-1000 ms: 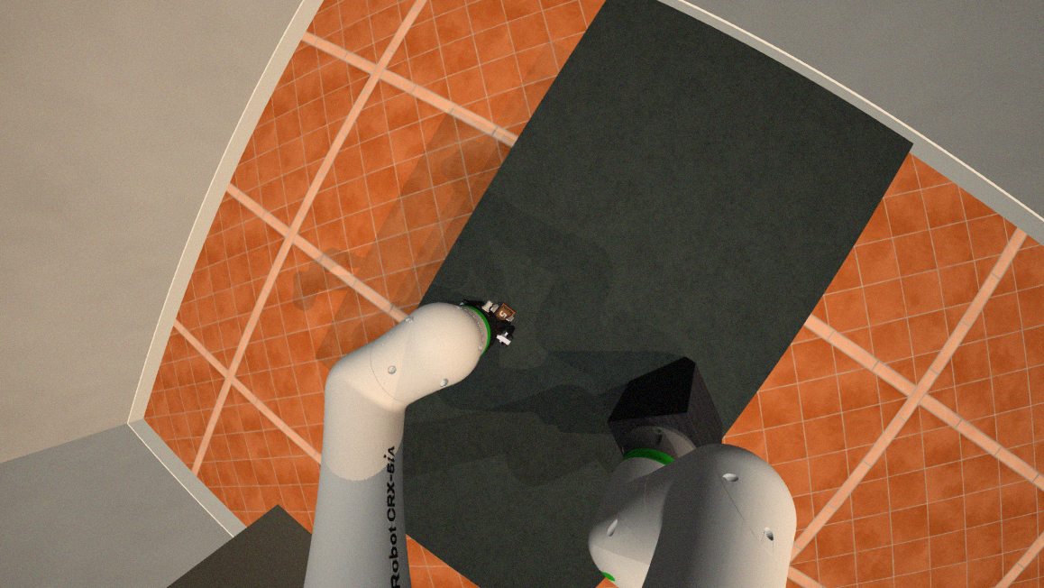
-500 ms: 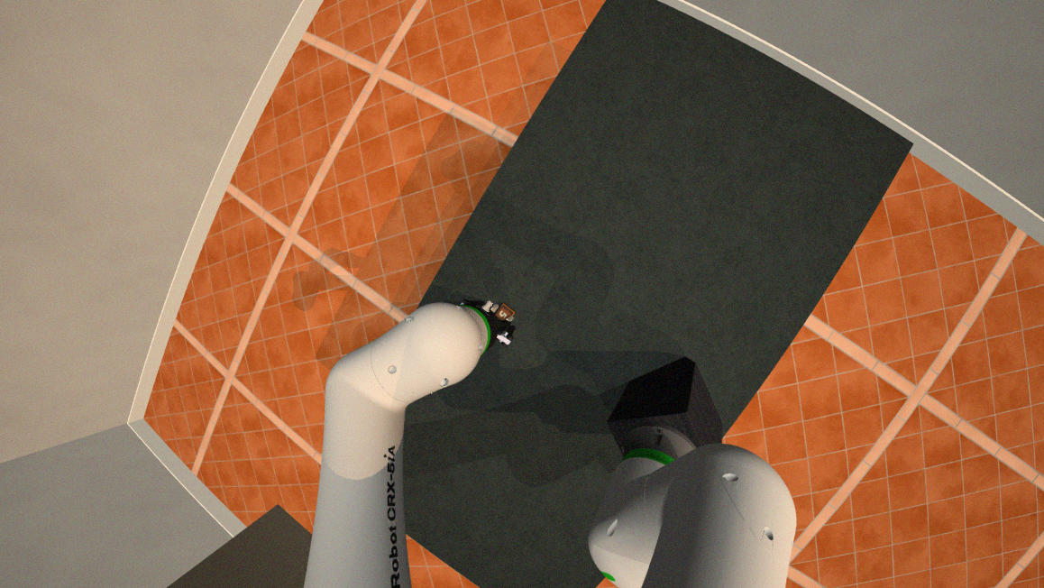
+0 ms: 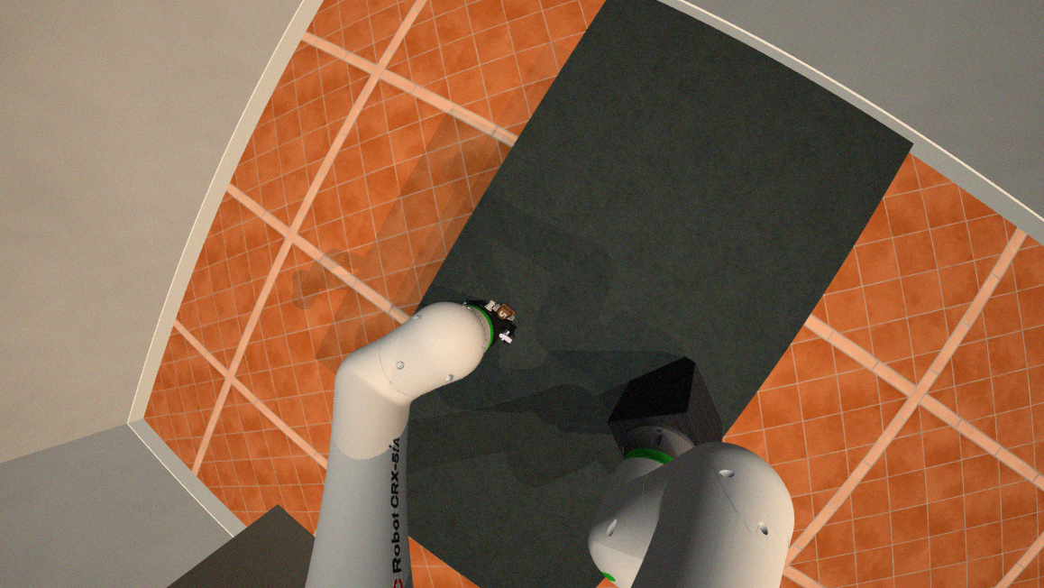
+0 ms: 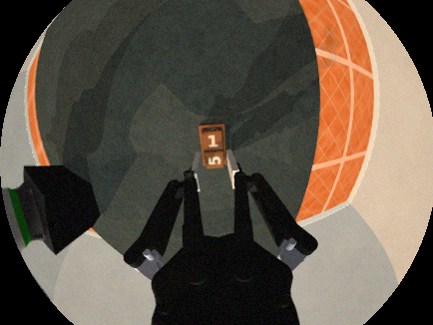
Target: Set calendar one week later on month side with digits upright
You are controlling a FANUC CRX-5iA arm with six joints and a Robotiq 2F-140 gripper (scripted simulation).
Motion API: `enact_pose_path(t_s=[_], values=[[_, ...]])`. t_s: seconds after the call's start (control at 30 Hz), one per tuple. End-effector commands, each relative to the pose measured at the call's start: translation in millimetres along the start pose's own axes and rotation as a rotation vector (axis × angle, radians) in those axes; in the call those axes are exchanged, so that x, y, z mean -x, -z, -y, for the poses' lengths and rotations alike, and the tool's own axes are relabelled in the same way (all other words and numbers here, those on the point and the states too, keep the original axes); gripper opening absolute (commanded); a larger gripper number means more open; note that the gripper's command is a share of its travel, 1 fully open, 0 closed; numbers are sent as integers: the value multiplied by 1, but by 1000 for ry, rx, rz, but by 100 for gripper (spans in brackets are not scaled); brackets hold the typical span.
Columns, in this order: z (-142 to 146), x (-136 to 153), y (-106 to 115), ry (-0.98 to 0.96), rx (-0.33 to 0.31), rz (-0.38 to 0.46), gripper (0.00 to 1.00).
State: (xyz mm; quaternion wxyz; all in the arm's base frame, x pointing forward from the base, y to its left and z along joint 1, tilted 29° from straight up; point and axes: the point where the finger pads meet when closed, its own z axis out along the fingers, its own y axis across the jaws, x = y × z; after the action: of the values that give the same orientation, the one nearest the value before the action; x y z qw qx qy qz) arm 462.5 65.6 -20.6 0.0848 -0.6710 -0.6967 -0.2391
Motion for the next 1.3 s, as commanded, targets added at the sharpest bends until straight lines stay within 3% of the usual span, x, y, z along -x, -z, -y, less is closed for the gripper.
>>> enact_pose_path(t_s=[0.0, 1.27], values=[[0, 0, -4, 0, 0, 0, 28], [0, 0, -10, 0, 0, 0, 28]])
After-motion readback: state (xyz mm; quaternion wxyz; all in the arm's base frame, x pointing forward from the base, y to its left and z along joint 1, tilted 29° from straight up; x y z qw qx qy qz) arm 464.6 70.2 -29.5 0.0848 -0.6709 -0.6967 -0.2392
